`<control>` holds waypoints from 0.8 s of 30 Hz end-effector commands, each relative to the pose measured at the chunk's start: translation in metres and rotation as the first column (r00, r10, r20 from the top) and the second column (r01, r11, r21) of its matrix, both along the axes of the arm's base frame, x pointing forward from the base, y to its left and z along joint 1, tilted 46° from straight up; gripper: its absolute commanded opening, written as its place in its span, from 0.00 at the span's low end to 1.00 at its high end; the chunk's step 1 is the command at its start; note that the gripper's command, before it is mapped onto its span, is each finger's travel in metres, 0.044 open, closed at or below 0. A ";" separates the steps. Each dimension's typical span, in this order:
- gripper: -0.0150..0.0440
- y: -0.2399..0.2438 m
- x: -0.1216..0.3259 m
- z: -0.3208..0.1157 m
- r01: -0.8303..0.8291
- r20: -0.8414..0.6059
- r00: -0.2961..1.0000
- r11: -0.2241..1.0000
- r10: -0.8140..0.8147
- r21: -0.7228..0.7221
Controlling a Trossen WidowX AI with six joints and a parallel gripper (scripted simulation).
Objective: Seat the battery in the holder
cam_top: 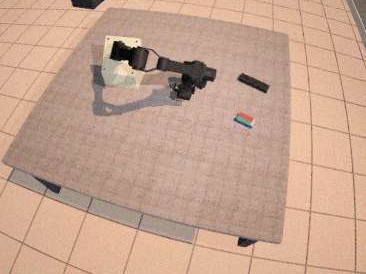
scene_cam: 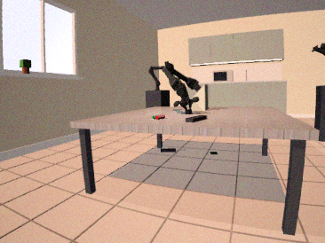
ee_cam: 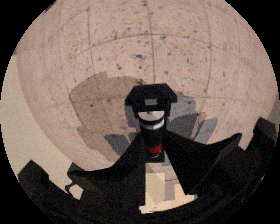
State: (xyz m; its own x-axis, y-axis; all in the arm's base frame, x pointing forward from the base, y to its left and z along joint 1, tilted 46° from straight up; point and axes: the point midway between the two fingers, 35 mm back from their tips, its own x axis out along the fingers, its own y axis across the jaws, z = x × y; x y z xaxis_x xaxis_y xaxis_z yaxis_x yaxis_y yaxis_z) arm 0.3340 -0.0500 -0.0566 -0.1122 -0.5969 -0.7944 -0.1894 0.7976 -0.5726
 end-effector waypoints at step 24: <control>0.37 0.000 0.006 0.001 0.031 -0.053 0.998 0.999 -0.032 -0.013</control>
